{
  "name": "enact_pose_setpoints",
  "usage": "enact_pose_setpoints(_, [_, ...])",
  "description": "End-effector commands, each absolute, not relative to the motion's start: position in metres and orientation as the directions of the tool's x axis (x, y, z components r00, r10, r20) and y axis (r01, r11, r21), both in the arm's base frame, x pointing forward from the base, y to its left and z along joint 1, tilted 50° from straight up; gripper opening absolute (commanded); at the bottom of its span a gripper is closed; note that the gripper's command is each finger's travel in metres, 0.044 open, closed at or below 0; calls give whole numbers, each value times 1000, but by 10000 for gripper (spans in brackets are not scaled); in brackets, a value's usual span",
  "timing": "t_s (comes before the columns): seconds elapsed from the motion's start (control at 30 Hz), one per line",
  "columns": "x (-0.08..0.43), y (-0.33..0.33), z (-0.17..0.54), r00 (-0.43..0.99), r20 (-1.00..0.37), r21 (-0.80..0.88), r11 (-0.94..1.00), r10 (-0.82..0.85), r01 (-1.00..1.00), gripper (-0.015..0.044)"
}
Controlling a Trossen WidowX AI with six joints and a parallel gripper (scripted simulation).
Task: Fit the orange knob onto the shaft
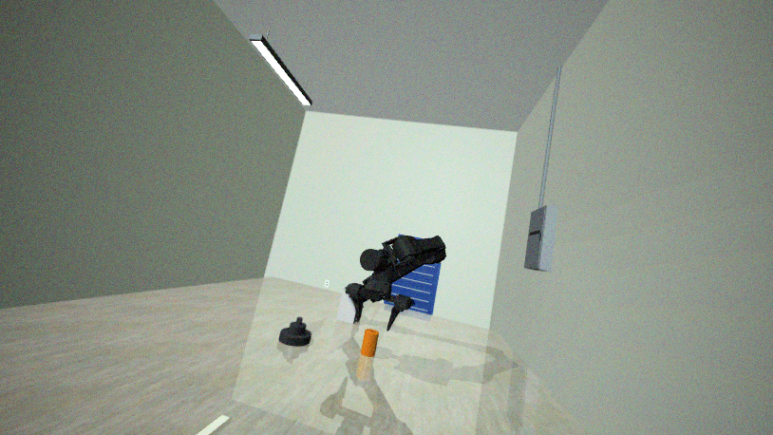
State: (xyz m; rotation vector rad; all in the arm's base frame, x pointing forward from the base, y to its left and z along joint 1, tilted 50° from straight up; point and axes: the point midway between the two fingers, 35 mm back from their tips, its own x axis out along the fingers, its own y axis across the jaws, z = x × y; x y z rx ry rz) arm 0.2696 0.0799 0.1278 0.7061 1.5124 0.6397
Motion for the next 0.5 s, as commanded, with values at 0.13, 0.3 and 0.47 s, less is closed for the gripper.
enact_pose_setpoints(0.13, [270,90,120,-25,-652,756,652,758,60,440])
enact_pose_setpoints(0.3, [270,96,114,-25,-652,755,653,757,60,440])
enact_pose_setpoints(0.47, [270,102,109,-25,-653,755,653,757,60,440])
